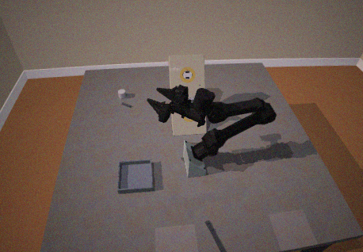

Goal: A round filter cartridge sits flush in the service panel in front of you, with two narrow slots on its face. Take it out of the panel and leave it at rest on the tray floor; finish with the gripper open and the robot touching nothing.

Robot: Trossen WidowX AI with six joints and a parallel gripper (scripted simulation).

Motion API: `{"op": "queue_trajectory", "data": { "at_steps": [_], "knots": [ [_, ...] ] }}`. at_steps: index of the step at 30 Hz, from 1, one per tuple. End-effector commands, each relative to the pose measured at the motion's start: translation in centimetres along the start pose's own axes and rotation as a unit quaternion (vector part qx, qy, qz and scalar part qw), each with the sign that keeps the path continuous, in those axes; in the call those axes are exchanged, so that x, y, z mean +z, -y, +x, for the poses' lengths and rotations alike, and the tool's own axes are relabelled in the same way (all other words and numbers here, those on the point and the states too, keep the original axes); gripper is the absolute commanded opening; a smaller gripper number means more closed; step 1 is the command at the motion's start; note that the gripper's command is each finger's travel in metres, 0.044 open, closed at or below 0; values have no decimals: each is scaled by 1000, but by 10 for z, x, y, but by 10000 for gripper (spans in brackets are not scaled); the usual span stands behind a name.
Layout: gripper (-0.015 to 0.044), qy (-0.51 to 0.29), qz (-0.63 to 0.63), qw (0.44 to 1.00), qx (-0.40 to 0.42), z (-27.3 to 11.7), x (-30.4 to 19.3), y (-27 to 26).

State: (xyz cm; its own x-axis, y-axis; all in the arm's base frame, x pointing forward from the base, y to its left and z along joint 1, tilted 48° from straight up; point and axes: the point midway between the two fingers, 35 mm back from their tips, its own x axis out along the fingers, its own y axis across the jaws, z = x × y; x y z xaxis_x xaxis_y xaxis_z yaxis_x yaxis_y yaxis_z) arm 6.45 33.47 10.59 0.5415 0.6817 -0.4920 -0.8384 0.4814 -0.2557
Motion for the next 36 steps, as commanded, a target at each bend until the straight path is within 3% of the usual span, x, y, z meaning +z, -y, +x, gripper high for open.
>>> {"op": "queue_trajectory", "data": {
  "at_steps": [1,6,11,15,19,21,36],
  "knots": [
    [374,-3,-6,1000,-6,1,0,3],
    [242,-107,-162,972,-132,21,-5,76],
    [116,-273,-328,878,-217,19,-14,162],
    [116,-421,-436,763,-225,1,-22,229],
    [116,-557,-510,629,-182,-28,-28,287],
    [116,-579,-520,605,-170,-33,-29,297],
    [116,-579,-519,606,-168,-30,-34,303]
  ]
}}
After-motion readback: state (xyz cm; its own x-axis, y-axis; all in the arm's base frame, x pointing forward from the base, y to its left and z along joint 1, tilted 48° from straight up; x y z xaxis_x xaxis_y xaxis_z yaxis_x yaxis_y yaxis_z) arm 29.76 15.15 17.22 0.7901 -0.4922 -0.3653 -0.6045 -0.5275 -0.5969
